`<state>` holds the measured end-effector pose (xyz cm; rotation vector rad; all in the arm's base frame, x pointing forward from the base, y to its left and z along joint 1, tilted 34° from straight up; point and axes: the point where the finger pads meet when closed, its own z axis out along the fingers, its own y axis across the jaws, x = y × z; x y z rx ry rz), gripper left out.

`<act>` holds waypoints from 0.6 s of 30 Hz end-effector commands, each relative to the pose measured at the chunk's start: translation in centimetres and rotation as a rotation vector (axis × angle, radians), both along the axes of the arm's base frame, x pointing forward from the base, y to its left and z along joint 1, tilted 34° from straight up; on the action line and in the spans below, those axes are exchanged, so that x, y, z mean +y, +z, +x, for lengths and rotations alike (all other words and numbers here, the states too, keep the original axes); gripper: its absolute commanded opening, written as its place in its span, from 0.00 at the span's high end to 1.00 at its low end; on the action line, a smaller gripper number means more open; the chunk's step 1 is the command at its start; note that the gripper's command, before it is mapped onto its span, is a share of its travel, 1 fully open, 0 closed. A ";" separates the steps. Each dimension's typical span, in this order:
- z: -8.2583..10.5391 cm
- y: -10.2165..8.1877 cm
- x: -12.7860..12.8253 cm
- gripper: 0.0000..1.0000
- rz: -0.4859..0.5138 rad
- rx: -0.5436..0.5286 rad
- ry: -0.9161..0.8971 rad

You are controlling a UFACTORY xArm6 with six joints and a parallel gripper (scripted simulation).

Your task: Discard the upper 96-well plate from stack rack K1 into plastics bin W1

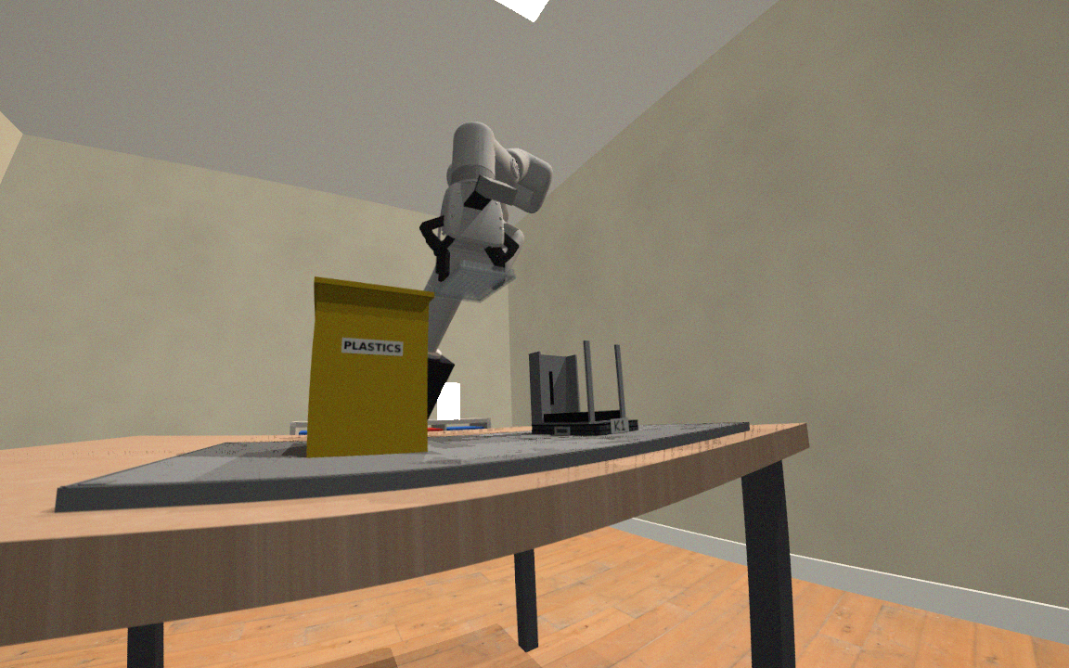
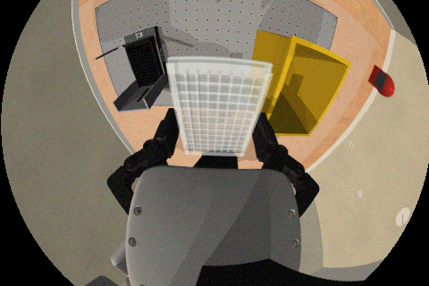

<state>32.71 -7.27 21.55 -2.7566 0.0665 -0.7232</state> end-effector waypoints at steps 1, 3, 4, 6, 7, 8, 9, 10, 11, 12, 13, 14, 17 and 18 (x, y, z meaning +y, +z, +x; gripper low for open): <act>0.2 -0.1 -0.7 1.00 -0.001 -0.004 0.002; 0.2 -0.3 -1.3 1.00 -0.001 -0.004 0.002; 0.2 -0.4 -1.7 1.00 -0.001 -0.004 0.002; 0.3 -0.6 -2.3 1.00 -0.001 -0.004 0.002; 0.3 -0.7 -2.6 1.00 -0.001 -0.004 0.002; 0.3 -0.8 -2.9 1.00 -0.001 -0.004 0.002; 0.3 -1.0 -3.2 1.00 -0.001 -0.004 0.002; 0.3 -1.1 -3.5 1.00 -0.001 -0.004 0.002; 0.4 -1.2 -3.9 1.00 -0.001 -0.004 0.002; 0.4 -1.3 -4.2 1.00 -0.001 -0.004 0.002; 0.4 -1.4 -4.5 1.00 -0.001 -0.004 0.002; 0.4 -1.5 -4.8 1.00 -0.001 -0.004 0.002; 0.4 -1.6 -5.1 1.00 -0.001 -0.004 0.002; 0.5 -1.7 -5.4 1.00 -0.001 -0.003 0.002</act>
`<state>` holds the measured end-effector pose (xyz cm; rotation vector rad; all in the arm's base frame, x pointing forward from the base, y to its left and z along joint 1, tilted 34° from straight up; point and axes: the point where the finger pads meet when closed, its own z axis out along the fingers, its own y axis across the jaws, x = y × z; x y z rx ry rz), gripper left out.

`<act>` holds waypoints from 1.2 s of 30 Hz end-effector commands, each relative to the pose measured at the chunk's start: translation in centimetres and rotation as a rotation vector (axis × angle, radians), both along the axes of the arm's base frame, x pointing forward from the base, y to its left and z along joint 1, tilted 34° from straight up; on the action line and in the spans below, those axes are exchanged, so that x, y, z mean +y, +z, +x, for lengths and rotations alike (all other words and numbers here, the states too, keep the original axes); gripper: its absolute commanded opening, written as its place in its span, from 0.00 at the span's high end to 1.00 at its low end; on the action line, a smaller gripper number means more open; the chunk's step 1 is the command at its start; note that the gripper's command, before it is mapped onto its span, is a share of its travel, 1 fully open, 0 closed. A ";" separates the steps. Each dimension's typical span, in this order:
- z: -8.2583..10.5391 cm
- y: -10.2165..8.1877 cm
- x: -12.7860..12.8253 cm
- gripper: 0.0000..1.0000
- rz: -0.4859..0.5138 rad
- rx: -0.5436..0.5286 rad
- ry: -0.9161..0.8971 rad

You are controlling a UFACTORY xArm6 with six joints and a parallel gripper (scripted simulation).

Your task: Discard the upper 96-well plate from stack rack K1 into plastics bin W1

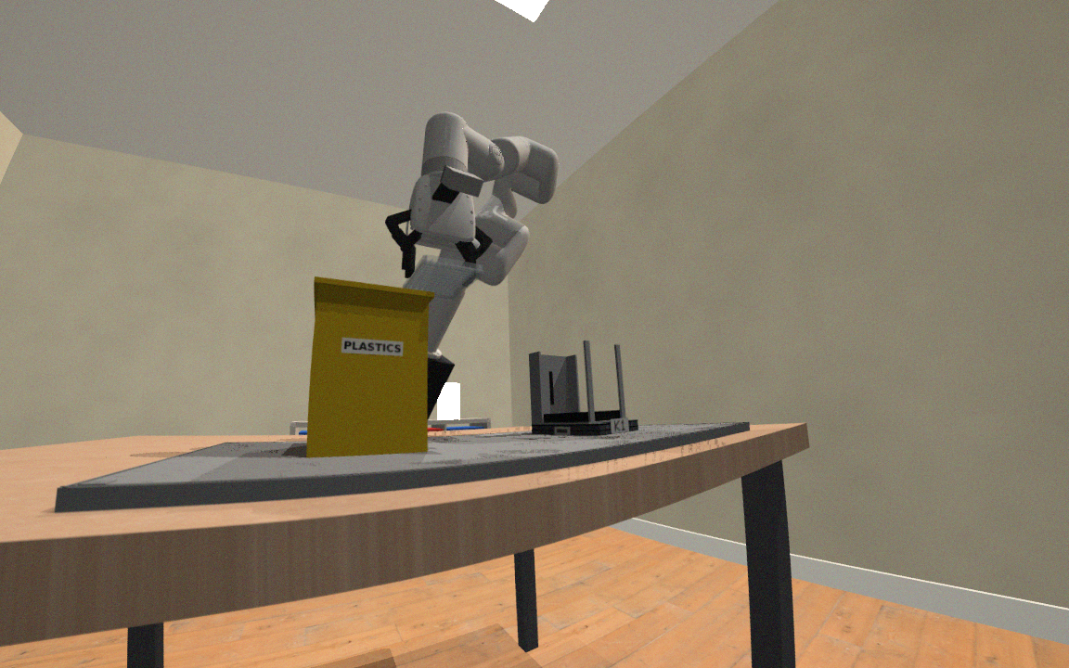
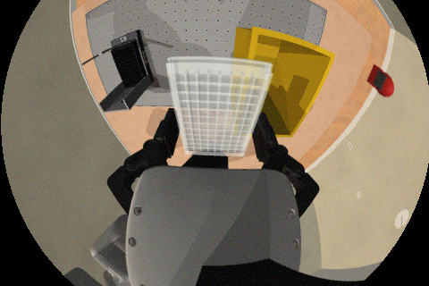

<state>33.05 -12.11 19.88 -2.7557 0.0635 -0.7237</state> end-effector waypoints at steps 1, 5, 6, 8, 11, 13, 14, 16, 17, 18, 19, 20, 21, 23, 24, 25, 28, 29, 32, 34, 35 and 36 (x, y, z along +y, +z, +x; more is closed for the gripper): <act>0.1 -0.2 -0.9 1.00 -0.001 -0.003 0.000; 0.2 -0.6 -2.2 1.00 -0.001 -0.003 0.000; 0.2 -0.7 -2.5 1.00 -0.001 -0.003 0.000; 0.3 -0.9 -3.1 1.00 -0.001 -0.003 0.000; 0.3 -1.3 -4.1 1.00 -0.001 -0.003 0.000; 0.4 -1.5 -4.7 1.00 -0.002 -0.002 0.000; 0.4 -1.5 -4.7 1.00 -0.002 -0.002 0.000; 0.4 -1.6 -5.0 1.00 -0.002 -0.002 0.000; 0.4 -1.7 -5.3 1.00 -0.002 -0.002 0.000; 0.4 -1.8 -5.6 1.00 -0.002 -0.002 0.000; 0.5 -1.9 -6.0 1.00 -0.002 -0.002 0.000; 0.5 -2.0 -6.3 1.00 -0.002 -0.002 0.000; 0.5 -2.1 -6.6 1.00 -0.002 -0.002 0.000; 0.6 -2.4 -7.2 1.00 -0.002 -0.002 0.000; 0.6 -2.5 -7.5 1.00 -0.002 -0.002 -0.001; 0.6 -2.6 -7.8 1.00 -0.002 -0.002 -0.001; 0.7 -2.9 -8.8 1.00 -0.002 -0.002 -0.001; 0.7 -3.0 -9.2 1.00 -0.002 -0.002 -0.001; 0.7 -3.1 -9.5 1.00 -0.002 -0.002 -0.001; 0.7 -3.1 -9.5 1.00 -0.002 -0.002 -0.001; 0.7 -3.1 -9.5 1.00 -0.002 -0.002 -0.001; 0.7 -3.1 -9.5 1.00 -0.002 -0.002 -0.001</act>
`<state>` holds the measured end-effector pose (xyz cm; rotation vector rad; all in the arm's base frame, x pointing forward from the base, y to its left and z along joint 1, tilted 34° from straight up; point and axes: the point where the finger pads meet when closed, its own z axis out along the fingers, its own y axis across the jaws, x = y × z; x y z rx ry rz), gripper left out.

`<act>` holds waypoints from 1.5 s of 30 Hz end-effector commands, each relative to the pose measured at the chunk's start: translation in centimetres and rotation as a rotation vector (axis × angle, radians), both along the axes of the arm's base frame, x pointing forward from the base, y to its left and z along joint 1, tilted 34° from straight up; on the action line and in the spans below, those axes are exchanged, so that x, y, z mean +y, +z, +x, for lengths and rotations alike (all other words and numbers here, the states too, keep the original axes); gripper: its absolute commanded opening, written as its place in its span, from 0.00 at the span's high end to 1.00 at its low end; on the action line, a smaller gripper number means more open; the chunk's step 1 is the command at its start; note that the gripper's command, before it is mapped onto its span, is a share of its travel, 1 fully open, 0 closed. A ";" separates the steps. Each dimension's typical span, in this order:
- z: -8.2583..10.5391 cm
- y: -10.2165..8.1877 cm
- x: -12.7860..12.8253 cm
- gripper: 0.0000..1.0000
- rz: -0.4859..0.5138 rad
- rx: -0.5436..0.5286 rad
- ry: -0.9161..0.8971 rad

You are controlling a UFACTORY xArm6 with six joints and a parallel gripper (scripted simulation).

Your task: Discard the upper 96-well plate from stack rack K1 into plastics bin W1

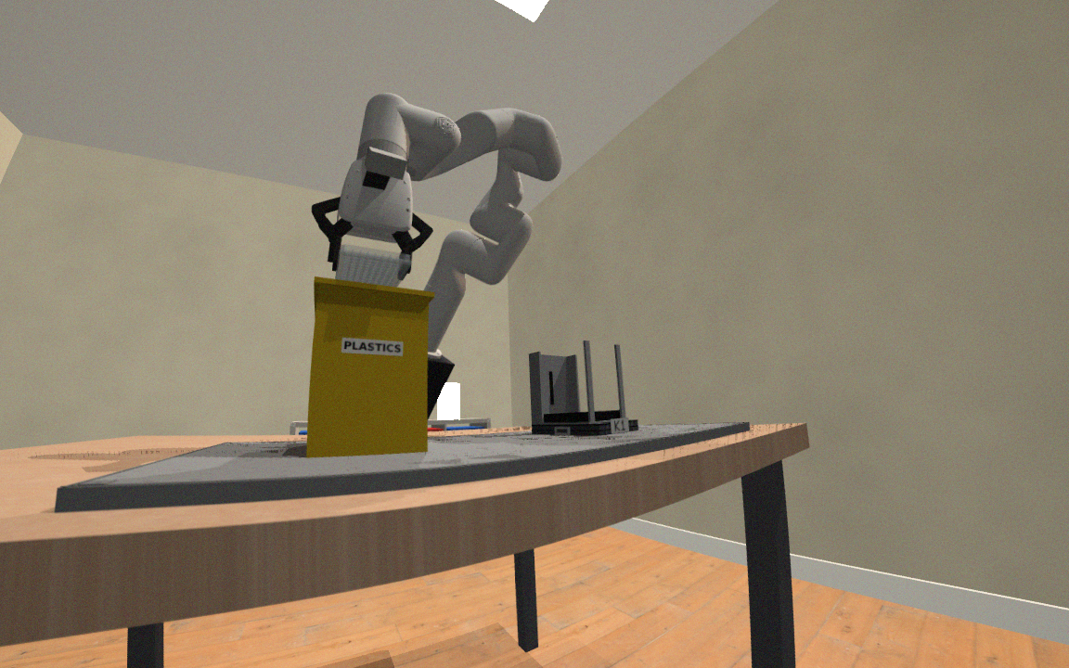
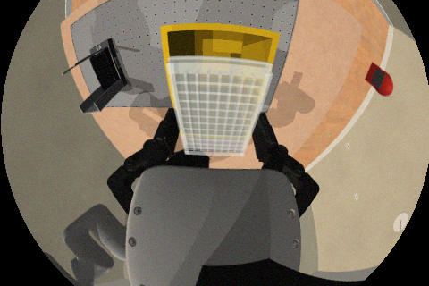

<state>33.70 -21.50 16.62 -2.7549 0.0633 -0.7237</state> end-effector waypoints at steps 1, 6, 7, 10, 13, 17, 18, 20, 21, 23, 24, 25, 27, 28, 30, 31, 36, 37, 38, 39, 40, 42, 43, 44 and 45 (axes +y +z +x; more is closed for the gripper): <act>0.1 0.1 -0.1 1.00 -0.003 -0.002 -0.001; 0.0 0.1 -0.1 1.00 -0.003 -0.002 -0.001; 0.0 0.1 -0.1 1.00 -0.003 -0.002 -0.001; 0.1 0.1 -0.1 1.00 -0.003 -0.002 -0.001; 0.0 0.1 -0.1 1.00 -0.003 -0.002 -0.001; 0.0 0.1 -0.1 1.00 -0.003 -0.002 -0.001; 0.0 0.1 0.0 1.00 -0.003 -0.002 -0.001; 0.0 0.1 0.0 1.00 -0.003 -0.002 -0.001; 0.0 0.1 0.0 1.00 -0.003 -0.002 -0.001; 0.0 0.1 0.0 1.00 -0.003 -0.002 -0.001; 0.0 0.1 0.0 1.00 -0.003 -0.002 -0.001; 0.0 0.1 0.0 1.00 -0.003 -0.002 -0.001; 0.0 0.1 0.0 1.00 -0.003 -0.002 -0.001; 0.0 0.1 0.0 1.00 -0.003 -0.002 -0.001; 0.0 0.1 0.0 1.00 -0.003 -0.002 -0.001; 0.1 0.0 0.0 1.00 -0.003 -0.002 -0.001; 0.5 -0.7 0.3 1.00 -0.002 -0.002 -0.001; 0.6 -0.8 0.3 1.00 -0.002 -0.002 -0.001; 0.7 -1.0 0.3 1.00 -0.002 -0.002 -0.001; 0.8 -1.1 0.4 1.00 -0.002 -0.002 -0.001; 0.9 -1.2 0.4 1.00 -0.002 -0.002 -0.001; 0.9 -1.4 0.5 1.00 -0.002 -0.002 -0.001; 0.9 -1.4 0.5 1.00 -0.002 -0.002 -0.001; 0.9 -1.4 0.5 1.00 -0.002 -0.002 -0.001; 1.0 -1.4 0.5 1.00 -0.002 -0.002 -0.001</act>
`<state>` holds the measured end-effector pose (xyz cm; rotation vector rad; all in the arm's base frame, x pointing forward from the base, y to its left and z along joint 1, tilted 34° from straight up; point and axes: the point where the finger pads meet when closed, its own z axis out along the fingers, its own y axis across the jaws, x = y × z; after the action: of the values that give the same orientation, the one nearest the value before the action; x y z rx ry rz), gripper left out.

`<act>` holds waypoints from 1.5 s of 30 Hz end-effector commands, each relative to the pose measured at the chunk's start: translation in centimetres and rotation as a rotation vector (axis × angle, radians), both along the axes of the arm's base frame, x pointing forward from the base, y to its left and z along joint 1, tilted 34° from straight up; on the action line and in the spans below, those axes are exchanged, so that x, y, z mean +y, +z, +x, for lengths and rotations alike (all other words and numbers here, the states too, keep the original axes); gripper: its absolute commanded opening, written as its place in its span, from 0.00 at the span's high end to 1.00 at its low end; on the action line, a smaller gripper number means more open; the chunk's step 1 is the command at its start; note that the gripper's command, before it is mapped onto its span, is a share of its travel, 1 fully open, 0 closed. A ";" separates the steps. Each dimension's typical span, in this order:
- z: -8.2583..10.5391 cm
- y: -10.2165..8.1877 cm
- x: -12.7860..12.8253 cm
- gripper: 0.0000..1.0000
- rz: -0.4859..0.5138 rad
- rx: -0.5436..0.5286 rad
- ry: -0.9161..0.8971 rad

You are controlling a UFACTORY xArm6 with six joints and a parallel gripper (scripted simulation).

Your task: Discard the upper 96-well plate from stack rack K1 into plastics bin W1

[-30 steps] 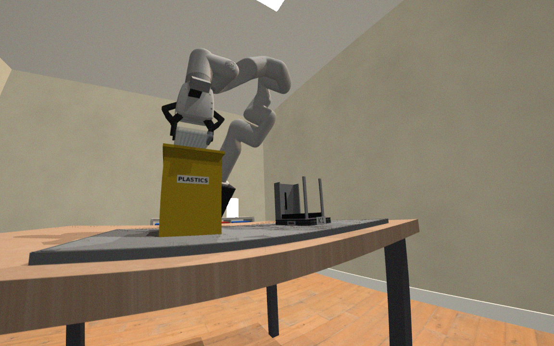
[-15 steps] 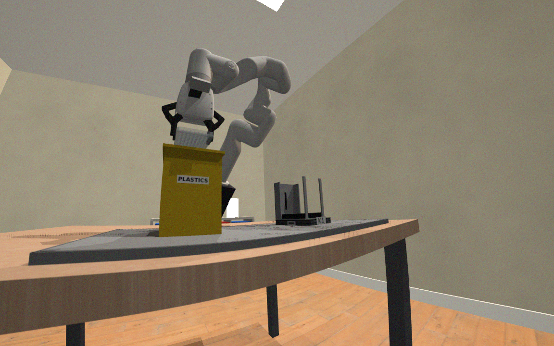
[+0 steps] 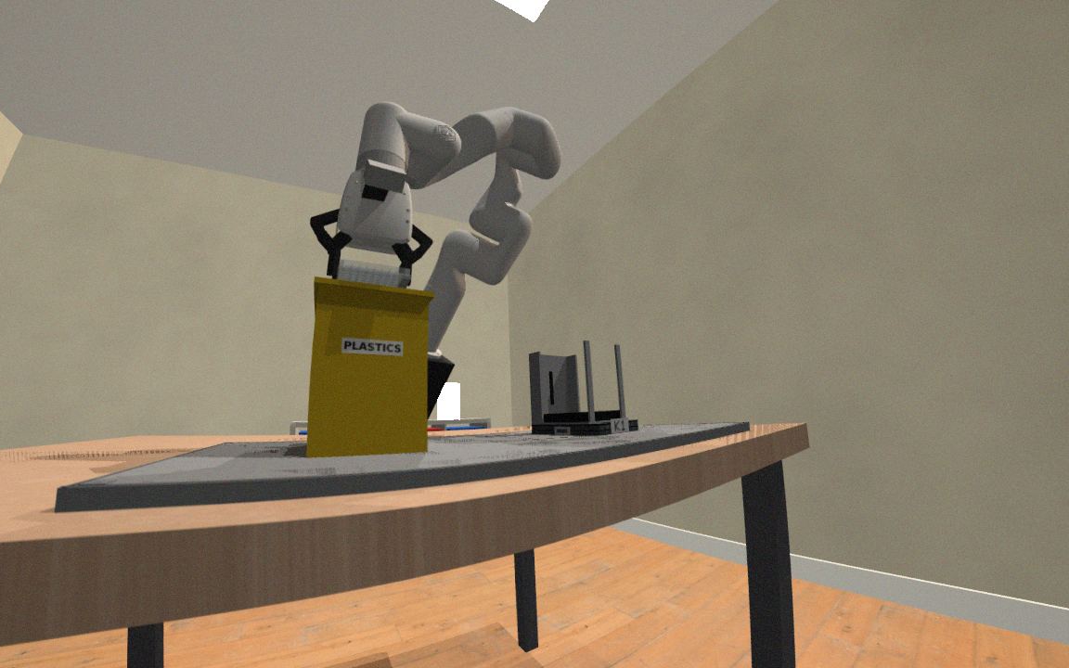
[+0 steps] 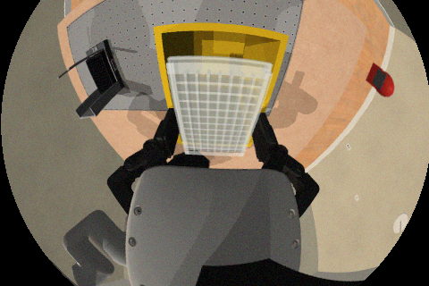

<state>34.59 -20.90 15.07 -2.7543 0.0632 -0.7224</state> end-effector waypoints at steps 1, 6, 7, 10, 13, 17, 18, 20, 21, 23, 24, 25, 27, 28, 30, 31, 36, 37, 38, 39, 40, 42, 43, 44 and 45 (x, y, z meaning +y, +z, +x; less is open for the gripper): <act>0.1 0.1 -0.1 1.00 -0.003 -0.003 -0.001; 0.1 0.1 -0.1 1.00 -0.003 -0.003 -0.001; 0.1 0.1 -0.1 1.00 -0.003 -0.003 -0.001; 0.1 0.1 -0.1 1.00 -0.003 -0.003 -0.001; 0.1 0.2 -0.1 1.00 -0.003 -0.003 -0.001; 0.1 0.1 -0.1 1.00 -0.003 -0.003 -0.001; 0.1 0.1 -0.1 1.00 -0.003 -0.003 -0.001; 0.1 0.1 -0.1 1.00 -0.003 -0.003 -0.001; 0.1 0.1 -0.1 1.00 -0.003 -0.003 -0.001; 0.1 0.1 -0.1 1.00 -0.003 -0.003 -0.001; 0.1 0.0 -0.1 1.00 -0.003 -0.003 -0.001; 0.1 0.0 -0.1 1.00 -0.003 -0.003 -0.001; 0.2 0.0 -0.1 1.00 -0.003 -0.003 -0.001; 0.2 0.0 -0.1 1.00 -0.003 -0.003 -0.001; 0.2 0.0 -0.1 1.00 -0.003 -0.003 -0.001; 0.2 -0.1 -0.1 1.00 -0.003 -0.003 -0.001; 0.2 -0.1 0.0 1.00 -0.003 -0.003 -0.001; 0.2 -0.1 0.0 1.00 -0.003 -0.003 -0.001; 0.2 -0.1 0.0 1.00 -0.003 -0.003 -0.001; 0.2 -0.1 0.0 1.00 -0.003 -0.003 -0.001; 0.2 -0.2 0.0 1.00 -0.003 -0.003 -0.001; 0.3 -0.2 0.0 1.00 -0.003 -0.003 -0.001; 0.3 -0.2 0.0 1.00 -0.003 -0.003 -0.001; 0.3 -0.2 0.0 1.00 -0.003 -0.003 -0.001; 0.3 -0.2 0.0 1.00 -0.003 -0.003 -0.001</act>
<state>34.81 -20.81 14.76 -2.7549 0.0632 -0.7238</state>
